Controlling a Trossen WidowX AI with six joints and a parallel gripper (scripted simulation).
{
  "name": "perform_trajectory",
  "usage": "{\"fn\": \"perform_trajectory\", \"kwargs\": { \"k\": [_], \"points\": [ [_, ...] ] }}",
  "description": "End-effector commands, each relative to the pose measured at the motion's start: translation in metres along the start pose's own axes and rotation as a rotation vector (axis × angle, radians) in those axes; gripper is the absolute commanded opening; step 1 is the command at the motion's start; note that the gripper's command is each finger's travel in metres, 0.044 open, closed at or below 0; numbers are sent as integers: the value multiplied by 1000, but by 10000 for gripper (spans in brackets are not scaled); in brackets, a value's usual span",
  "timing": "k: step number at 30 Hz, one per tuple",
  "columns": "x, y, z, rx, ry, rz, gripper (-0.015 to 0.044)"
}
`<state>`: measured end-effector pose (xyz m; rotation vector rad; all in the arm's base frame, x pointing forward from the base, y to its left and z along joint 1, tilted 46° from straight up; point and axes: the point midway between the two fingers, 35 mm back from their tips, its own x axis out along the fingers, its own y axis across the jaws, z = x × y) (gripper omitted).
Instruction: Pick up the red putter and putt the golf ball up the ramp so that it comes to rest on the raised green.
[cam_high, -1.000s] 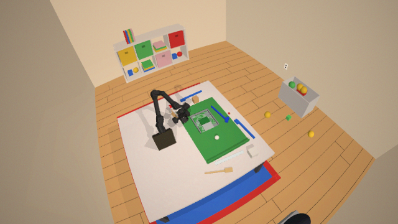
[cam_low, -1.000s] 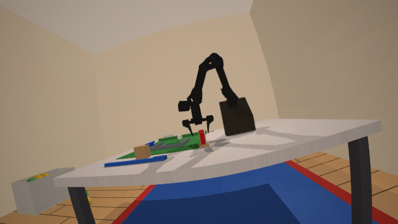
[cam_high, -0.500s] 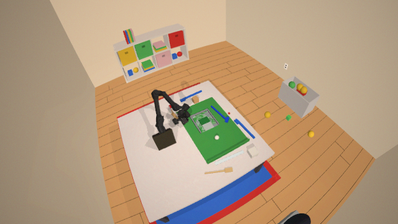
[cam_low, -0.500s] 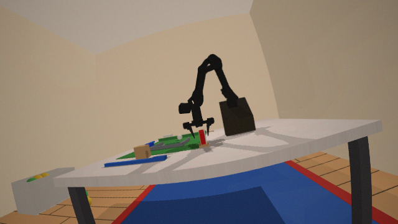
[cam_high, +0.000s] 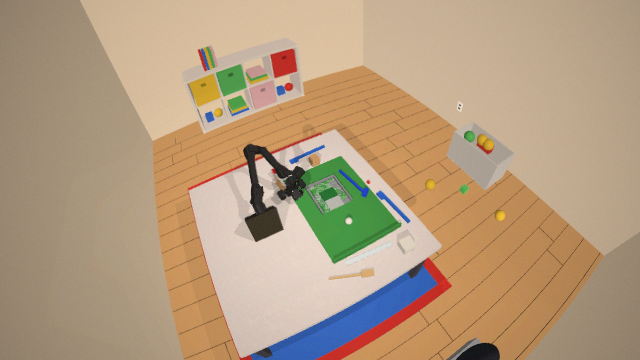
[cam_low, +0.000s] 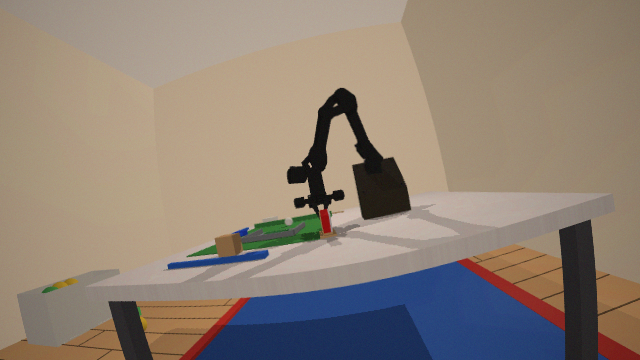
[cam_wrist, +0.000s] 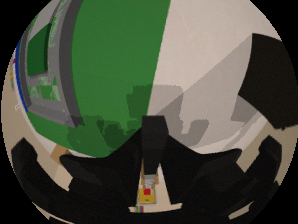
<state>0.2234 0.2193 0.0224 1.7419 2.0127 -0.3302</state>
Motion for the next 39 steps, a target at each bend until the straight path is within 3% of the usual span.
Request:
{"fn": "perform_trajectory", "kwargs": {
  "k": [1,32,39],
  "points": [
    [0,0,0,-1,0,0,13],
    [-97,1,-26,-1,-5,0,0],
    [-103,17,5,144,-63,26,0]
  ]
}}
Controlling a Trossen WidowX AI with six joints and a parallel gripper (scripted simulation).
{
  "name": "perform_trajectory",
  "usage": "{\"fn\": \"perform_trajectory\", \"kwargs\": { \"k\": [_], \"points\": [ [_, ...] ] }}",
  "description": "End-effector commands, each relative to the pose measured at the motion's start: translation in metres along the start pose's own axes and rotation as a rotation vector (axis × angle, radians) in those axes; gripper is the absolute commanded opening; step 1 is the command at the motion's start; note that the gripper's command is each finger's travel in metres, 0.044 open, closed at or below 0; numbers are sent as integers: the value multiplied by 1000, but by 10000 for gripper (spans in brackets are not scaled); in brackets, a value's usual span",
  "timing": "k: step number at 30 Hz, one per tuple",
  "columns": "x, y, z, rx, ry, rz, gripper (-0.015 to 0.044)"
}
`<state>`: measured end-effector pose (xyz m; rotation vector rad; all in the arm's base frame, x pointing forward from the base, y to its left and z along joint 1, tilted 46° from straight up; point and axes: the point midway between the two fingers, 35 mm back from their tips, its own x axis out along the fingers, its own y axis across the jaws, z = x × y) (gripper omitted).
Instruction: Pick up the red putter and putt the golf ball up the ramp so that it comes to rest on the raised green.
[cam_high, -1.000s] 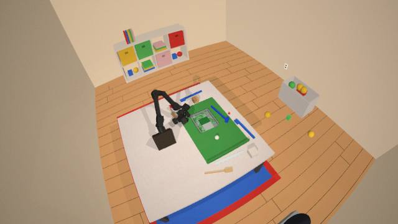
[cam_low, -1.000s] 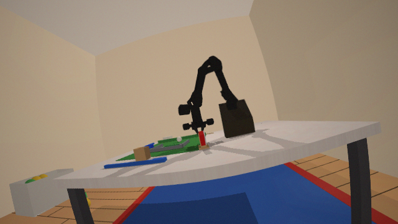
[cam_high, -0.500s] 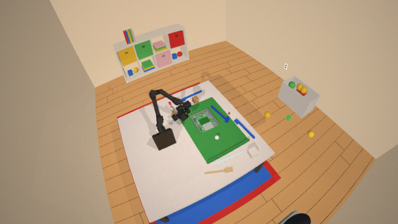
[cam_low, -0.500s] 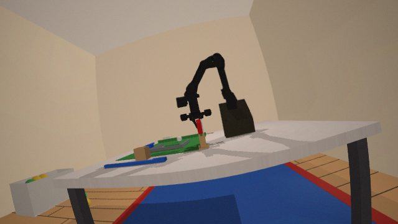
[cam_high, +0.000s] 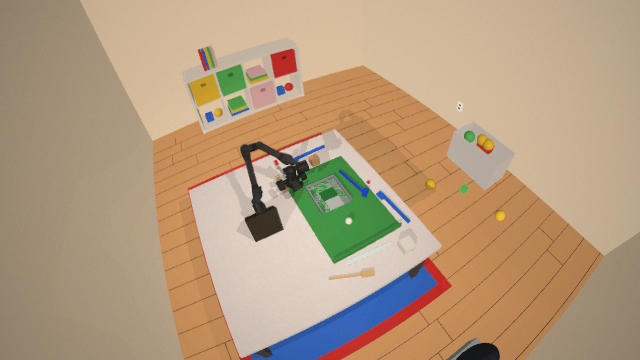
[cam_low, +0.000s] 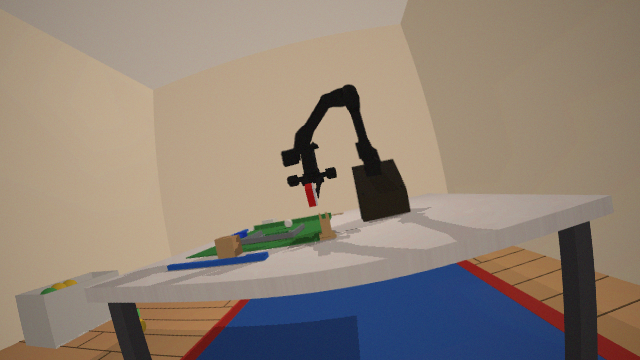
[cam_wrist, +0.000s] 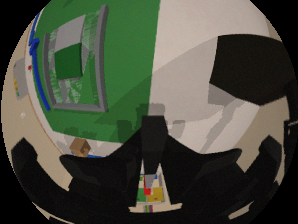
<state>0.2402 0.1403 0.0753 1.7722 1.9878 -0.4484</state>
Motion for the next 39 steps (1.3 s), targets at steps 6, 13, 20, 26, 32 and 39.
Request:
{"fn": "perform_trajectory", "kwargs": {
  "k": [6,13,20,26,32,39],
  "points": [
    [-18,23,40,180,-73,41,0],
    [-33,35,77,311,-137,62,0],
    [-47,44,117,494,-172,96,0],
    [-60,48,153,652,-193,124,0],
    [-74,46,189,811,-205,149,0],
    [-88,39,231,995,-213,174,0]
  ]
}}
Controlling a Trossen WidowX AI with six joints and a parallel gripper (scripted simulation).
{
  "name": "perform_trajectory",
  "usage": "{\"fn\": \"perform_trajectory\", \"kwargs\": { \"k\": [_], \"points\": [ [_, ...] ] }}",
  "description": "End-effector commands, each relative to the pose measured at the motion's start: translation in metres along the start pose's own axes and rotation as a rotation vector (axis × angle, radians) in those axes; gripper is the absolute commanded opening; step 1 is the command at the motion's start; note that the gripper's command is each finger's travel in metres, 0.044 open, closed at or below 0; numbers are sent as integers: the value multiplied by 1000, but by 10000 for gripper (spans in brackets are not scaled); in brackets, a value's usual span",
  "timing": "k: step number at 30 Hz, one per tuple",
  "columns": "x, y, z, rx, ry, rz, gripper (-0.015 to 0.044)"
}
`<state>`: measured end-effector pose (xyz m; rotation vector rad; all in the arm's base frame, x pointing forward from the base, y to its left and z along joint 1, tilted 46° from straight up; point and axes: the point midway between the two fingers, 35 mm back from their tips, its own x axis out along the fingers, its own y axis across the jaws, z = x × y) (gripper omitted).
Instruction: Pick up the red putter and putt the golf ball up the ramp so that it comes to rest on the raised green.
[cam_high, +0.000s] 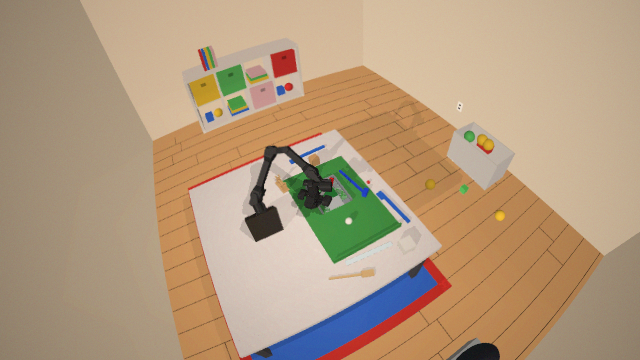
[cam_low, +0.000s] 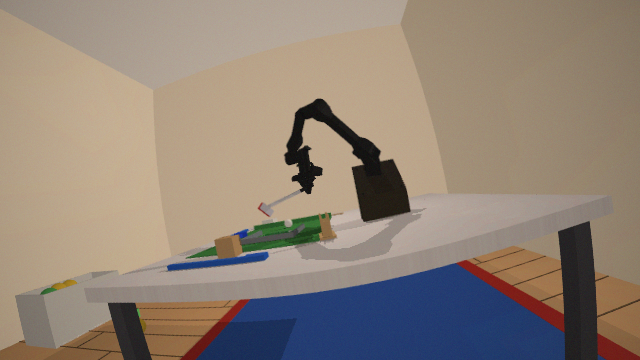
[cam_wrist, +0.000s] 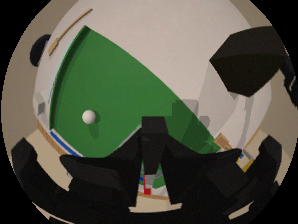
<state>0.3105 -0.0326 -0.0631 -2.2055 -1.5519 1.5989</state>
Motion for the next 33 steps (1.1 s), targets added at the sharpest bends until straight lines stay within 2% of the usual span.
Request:
{"fn": "perform_trajectory", "kwargs": {
  "k": [1,24,29,33],
  "points": [
    [-4,17,18,104,-4,10,0],
    [3,80,149,693,-29,0,0],
    [5,81,153,709,-30,-1,0],
    [21,81,153,709,-29,-2,0]
  ]
}}
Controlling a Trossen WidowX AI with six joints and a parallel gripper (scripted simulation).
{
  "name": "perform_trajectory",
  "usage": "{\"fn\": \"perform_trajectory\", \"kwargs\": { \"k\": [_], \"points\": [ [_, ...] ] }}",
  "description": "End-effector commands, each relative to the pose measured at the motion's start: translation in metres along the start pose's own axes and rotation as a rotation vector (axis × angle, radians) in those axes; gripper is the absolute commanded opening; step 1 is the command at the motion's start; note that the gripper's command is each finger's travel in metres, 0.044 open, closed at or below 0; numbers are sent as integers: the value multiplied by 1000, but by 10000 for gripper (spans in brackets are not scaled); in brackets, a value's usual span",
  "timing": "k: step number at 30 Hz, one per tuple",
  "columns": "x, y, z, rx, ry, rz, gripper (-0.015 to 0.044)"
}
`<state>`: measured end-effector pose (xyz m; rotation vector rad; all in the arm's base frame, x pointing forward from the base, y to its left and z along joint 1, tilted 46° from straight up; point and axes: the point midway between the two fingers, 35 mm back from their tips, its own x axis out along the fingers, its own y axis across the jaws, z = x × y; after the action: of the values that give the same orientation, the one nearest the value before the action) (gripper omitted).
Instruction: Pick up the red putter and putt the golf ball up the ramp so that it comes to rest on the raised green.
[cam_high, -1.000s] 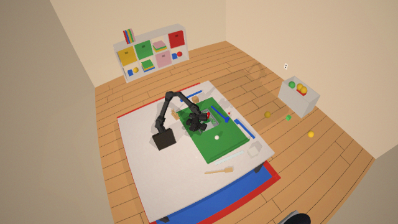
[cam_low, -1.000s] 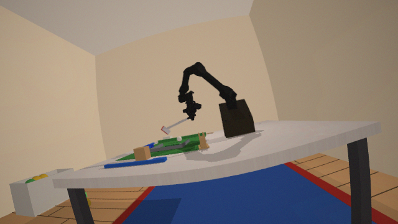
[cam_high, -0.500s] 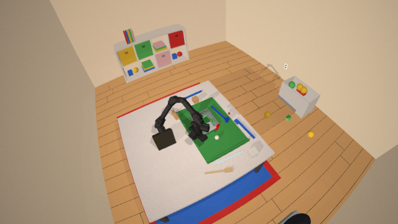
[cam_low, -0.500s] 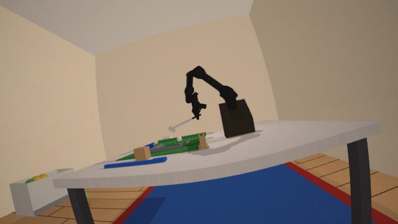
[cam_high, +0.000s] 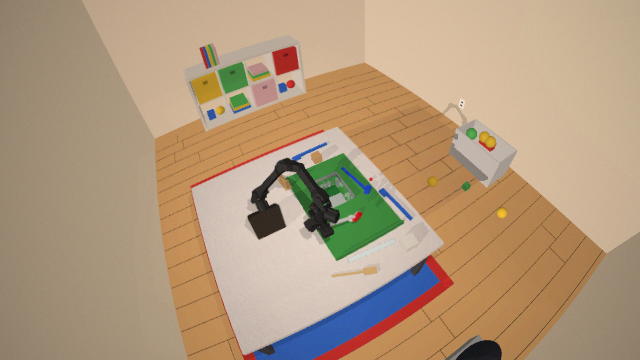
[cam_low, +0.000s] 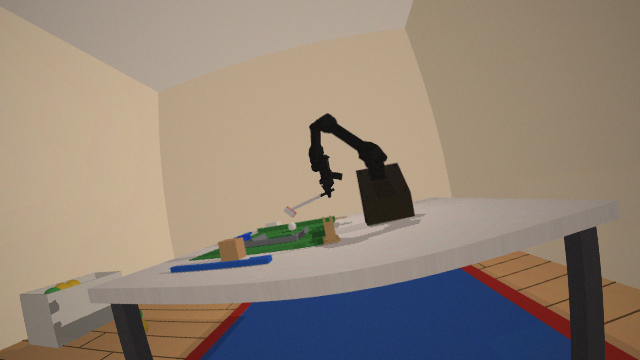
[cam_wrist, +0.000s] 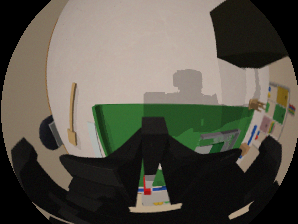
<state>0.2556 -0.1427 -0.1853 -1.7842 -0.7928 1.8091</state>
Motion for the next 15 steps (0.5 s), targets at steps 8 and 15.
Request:
{"fn": "perform_trajectory", "kwargs": {
  "k": [8,15],
  "points": [
    [34,-1,0,5,3,-4,0],
    [42,-1,-1,5,3,-4,0]
  ]
}}
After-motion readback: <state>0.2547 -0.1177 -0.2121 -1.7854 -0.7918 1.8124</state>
